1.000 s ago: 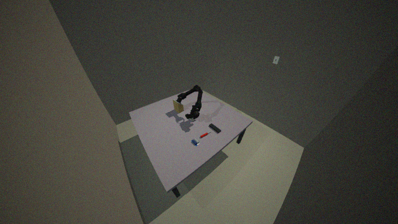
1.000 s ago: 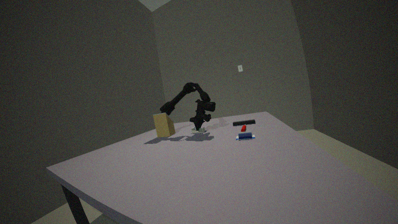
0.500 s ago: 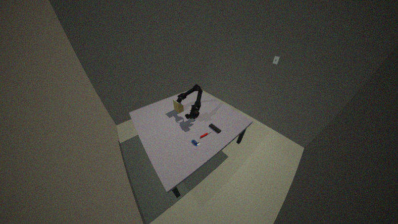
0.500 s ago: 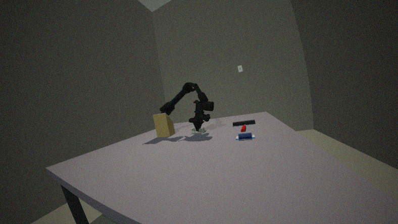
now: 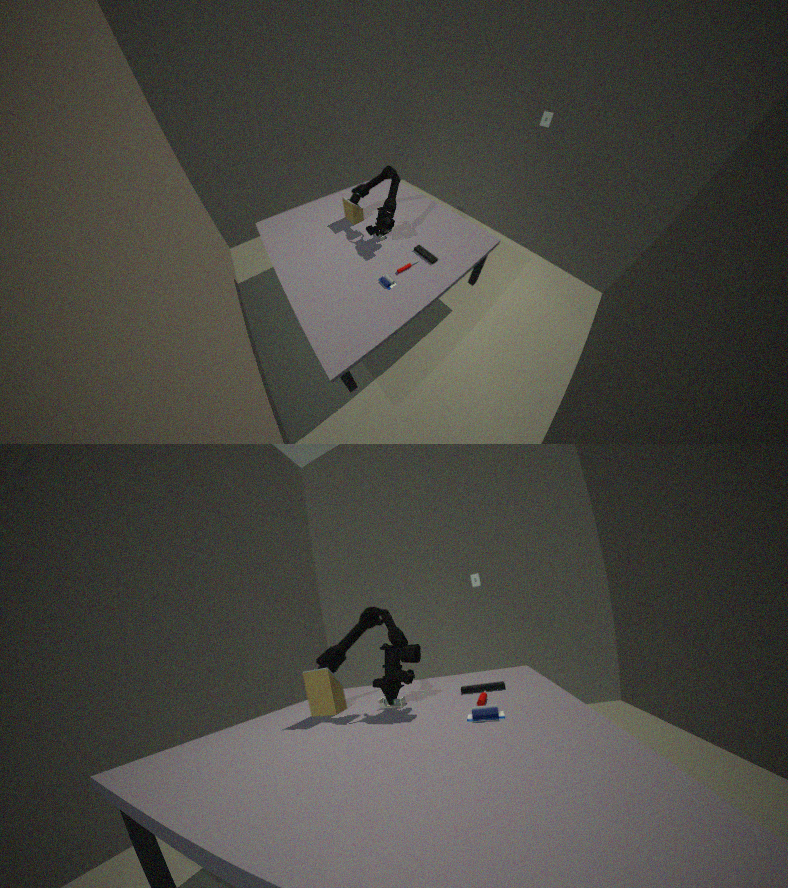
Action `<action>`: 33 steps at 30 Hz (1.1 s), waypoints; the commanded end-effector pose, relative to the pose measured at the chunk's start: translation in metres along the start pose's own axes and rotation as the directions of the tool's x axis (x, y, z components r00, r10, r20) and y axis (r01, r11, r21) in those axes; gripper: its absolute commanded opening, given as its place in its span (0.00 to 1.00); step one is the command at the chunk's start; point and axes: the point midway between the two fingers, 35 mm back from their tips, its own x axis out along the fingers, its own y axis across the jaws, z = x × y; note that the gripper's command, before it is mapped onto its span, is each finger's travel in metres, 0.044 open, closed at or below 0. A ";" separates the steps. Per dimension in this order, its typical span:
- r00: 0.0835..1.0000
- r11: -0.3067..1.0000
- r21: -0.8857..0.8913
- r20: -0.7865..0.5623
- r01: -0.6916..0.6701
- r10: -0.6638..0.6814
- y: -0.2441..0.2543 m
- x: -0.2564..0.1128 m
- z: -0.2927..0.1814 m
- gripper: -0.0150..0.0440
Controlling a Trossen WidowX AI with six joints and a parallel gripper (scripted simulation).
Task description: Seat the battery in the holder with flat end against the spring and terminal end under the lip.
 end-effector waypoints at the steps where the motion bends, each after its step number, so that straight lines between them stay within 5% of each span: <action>1: 0.999 1.000 -0.006 0.035 0.003 -0.003 0.000 0.000 0.005 0.39; 33: 0.991 1.000 0.001 0.135 0.007 -0.007 0.003 0.002 -0.004 0.39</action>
